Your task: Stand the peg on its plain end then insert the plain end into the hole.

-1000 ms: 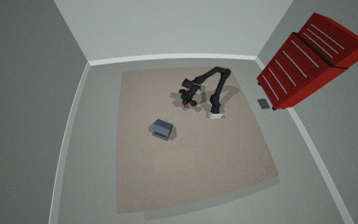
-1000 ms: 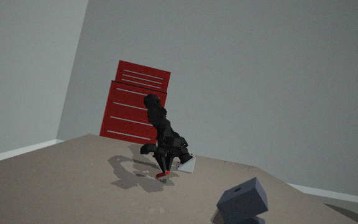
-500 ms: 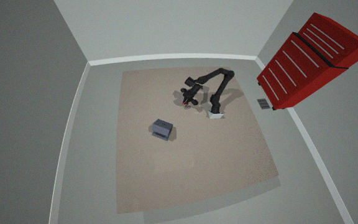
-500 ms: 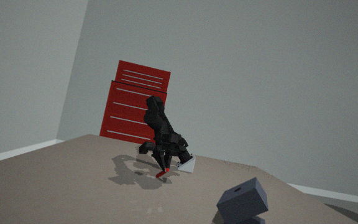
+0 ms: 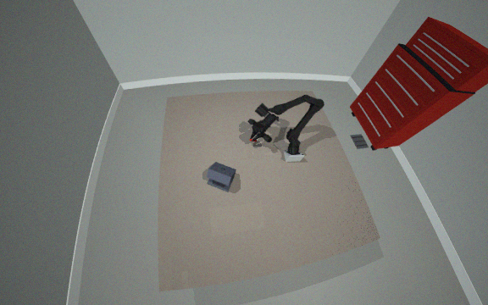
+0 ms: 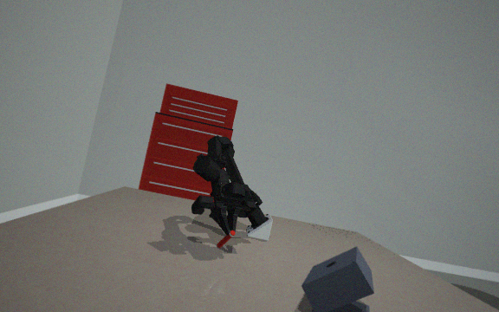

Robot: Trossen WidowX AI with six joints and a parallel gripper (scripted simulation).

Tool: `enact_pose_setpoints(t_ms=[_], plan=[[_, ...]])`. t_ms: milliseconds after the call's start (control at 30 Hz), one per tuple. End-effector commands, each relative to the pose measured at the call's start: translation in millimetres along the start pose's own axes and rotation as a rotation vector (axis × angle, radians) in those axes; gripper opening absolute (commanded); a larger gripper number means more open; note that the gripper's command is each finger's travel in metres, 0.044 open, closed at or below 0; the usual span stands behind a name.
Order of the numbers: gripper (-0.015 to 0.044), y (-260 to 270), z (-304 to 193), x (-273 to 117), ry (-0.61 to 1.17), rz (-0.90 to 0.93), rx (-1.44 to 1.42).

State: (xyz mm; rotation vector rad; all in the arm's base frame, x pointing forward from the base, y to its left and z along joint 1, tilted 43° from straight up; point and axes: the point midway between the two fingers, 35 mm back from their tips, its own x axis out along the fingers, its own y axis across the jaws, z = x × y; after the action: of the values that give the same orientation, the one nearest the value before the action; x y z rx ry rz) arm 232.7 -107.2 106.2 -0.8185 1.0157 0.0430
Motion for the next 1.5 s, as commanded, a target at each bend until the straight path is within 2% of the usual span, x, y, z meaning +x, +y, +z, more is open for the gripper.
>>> enact_pose_setpoints(t_ms=[0,1467], plan=[[0.0051,3,-2,-2,-0.038,0.004,-0.005],[0.0051,3,-22,-24,-0.416,0.004,-0.011]])
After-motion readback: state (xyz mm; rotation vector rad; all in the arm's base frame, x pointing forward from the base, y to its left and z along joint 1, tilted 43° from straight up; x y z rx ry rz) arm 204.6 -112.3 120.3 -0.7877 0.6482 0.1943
